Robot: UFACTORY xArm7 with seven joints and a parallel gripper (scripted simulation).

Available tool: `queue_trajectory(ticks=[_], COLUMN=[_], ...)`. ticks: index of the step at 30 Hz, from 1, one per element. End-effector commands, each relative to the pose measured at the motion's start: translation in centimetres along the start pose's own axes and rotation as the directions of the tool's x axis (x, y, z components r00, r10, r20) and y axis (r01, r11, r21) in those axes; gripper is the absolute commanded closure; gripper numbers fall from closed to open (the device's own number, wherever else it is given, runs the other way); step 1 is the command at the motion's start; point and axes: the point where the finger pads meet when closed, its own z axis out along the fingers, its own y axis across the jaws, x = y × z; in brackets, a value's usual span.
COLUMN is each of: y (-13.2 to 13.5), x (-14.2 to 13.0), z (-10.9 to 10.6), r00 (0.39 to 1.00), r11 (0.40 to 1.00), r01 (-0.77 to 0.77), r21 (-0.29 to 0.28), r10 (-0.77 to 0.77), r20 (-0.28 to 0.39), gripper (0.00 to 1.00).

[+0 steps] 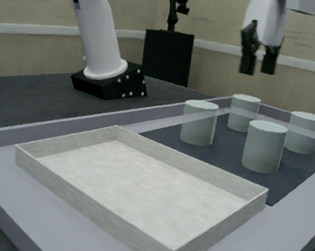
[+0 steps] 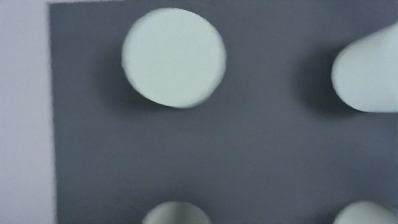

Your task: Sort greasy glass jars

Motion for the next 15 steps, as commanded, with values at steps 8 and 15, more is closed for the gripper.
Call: queue_trajectory(ticks=[8,15], y=[7.8,11.6], x=[-2.7,-4.1], z=[-0.4,-0.3], r00=[1.0,1.0], r11=[1.0,1.0], r01=[0.003,0.003], r21=[0.007,0.007], r10=[-0.003,-0.003], r20=[-0.011,-0.011], gripper=[0.0,0.0])
